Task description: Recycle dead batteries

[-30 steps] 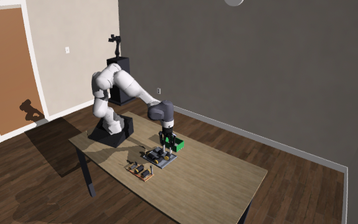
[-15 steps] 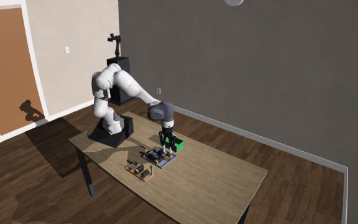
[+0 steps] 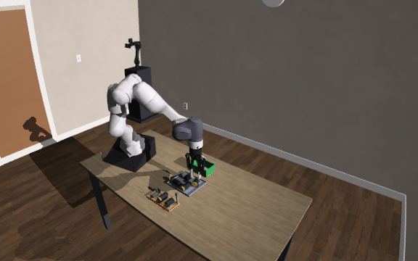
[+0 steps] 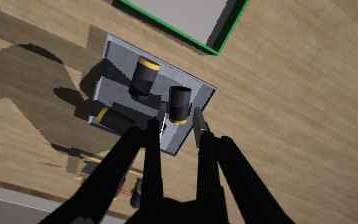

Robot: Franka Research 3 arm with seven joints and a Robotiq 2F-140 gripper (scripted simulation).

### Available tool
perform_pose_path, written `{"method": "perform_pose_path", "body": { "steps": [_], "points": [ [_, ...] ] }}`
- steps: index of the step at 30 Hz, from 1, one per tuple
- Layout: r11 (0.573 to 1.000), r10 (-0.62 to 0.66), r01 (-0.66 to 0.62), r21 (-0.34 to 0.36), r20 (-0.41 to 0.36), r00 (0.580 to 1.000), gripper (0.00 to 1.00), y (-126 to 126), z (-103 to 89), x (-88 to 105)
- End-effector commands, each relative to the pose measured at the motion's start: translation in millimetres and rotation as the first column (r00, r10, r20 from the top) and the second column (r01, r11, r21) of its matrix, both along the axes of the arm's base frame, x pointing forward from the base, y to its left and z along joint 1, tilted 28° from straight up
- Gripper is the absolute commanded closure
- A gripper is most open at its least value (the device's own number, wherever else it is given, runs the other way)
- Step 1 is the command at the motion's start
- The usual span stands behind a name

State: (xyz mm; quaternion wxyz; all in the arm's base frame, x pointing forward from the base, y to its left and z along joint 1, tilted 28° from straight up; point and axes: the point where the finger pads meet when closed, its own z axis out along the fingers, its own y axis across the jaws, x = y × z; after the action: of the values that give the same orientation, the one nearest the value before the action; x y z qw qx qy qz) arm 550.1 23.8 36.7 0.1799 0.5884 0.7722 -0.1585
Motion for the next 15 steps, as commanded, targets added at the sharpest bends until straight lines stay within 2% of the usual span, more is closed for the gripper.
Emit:
{"method": "perform_pose_path", "body": {
  "steps": [1,8,15],
  "points": [
    [1.000,0.002,-0.002,0.001,0.001,1.000,0.71,-1.2,-3.1,0.4],
    [1.000,0.002,-0.002,0.001,0.001,1.000,0.71,-13.7,-27.4,3.0],
    [1.000,0.002,-0.002,0.001,0.001,1.000,0.71,-14.9,-29.8,3.3]
  ]
}}
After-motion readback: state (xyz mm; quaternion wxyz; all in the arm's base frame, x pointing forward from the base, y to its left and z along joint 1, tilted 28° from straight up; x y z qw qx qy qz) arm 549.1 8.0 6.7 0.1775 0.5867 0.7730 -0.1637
